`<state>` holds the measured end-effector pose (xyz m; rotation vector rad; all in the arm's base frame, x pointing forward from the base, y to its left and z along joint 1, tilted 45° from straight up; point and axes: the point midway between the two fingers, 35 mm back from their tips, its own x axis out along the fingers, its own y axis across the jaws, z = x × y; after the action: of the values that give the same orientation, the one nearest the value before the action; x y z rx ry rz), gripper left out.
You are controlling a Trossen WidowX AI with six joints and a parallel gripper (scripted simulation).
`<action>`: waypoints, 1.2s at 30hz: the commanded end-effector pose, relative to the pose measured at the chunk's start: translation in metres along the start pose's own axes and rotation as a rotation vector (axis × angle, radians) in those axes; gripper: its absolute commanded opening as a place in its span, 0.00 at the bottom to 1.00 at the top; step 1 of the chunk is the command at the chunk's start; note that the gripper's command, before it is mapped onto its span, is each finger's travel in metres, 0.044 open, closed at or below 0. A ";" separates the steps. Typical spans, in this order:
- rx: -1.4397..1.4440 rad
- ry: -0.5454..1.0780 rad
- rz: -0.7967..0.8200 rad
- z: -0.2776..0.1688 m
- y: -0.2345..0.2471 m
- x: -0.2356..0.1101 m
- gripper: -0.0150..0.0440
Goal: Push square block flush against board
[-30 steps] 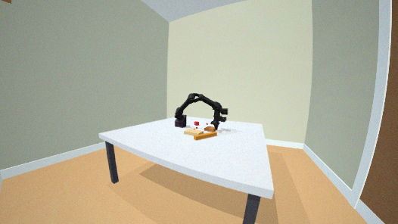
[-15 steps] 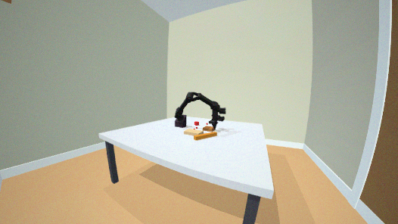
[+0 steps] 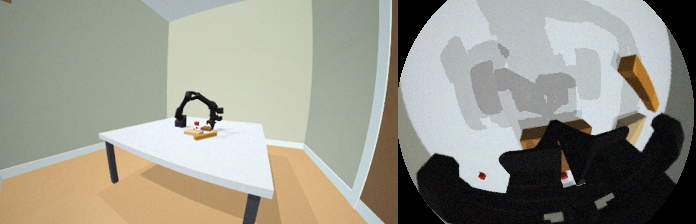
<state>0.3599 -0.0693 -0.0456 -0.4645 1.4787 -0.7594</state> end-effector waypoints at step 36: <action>-0.006 0.025 -0.003 -0.008 0.000 0.007 0.25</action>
<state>0.3473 -0.0700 -0.0499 -0.4611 1.4941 -0.7648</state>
